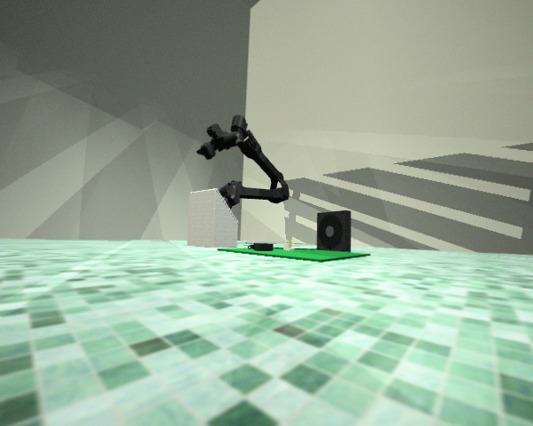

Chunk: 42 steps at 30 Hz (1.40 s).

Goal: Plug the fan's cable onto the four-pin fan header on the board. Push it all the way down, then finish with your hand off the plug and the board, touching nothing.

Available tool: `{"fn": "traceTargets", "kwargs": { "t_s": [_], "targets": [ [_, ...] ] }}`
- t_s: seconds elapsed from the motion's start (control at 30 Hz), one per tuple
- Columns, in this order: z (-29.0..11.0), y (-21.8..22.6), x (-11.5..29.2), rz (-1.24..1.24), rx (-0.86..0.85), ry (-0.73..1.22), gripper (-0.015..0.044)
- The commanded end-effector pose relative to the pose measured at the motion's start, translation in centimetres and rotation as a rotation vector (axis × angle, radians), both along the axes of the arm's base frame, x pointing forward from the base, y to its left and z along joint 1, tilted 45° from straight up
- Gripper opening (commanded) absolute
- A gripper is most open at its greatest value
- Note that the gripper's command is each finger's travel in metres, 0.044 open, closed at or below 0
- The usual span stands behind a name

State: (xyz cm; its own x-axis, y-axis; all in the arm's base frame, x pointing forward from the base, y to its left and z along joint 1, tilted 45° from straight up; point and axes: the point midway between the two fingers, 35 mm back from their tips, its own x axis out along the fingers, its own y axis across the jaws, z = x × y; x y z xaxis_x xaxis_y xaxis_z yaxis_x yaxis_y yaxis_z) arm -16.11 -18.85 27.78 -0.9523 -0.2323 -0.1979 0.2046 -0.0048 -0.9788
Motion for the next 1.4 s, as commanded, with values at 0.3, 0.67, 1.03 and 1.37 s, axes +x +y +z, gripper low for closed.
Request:
{"fn": "traceTargets", "kwargs": {
  "t_s": [0.3,0.67,1.03,1.37],
  "targets": [
    [-3.5,-6.0,3.7,0.221,-0.013,-0.183,0.0282],
    [-14.2,-12.7,17.9,0.5,0.111,-0.759,0.021],
    [-24.3,-6.8,32.3,0.38,0.507,-1.221,0.021],
    [-30.1,3.3,39.8,-0.076,0.799,-1.339,0.021]
  ]
}}
